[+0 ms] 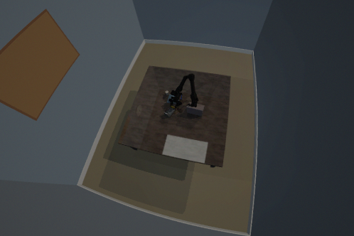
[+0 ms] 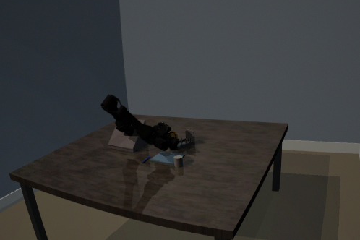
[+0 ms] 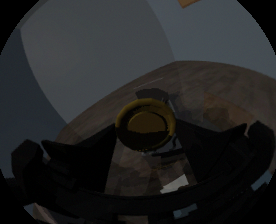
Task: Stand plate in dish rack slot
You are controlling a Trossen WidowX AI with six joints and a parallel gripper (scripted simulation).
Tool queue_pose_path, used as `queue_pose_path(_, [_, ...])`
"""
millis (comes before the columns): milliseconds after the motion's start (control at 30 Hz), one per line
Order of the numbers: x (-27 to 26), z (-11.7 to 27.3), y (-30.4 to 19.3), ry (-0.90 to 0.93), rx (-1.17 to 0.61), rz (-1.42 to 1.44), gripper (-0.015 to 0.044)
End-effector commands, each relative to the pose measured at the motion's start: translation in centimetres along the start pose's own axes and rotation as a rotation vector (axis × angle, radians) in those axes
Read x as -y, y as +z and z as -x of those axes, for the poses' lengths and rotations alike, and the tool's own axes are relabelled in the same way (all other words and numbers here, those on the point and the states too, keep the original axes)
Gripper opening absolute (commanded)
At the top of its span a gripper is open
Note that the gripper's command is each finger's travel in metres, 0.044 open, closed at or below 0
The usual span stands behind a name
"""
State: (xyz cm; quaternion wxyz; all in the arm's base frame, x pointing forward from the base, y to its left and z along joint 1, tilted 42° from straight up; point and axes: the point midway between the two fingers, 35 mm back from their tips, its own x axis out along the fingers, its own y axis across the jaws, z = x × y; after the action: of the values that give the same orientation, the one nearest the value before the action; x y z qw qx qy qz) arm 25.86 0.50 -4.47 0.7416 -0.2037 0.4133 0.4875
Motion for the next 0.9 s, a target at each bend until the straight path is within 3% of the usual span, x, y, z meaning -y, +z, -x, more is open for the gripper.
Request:
queue_pose_path(0, [0.0,0.5,-0.2,-0.045,0.073,0.116,0.0])
queue_pose_path(300, [0.1,1.5,-0.6,-0.154,0.175,0.327,0.0])
queue_pose_path(867, [0.4,0.3,-0.3,-0.155,0.171,0.323,0.0])
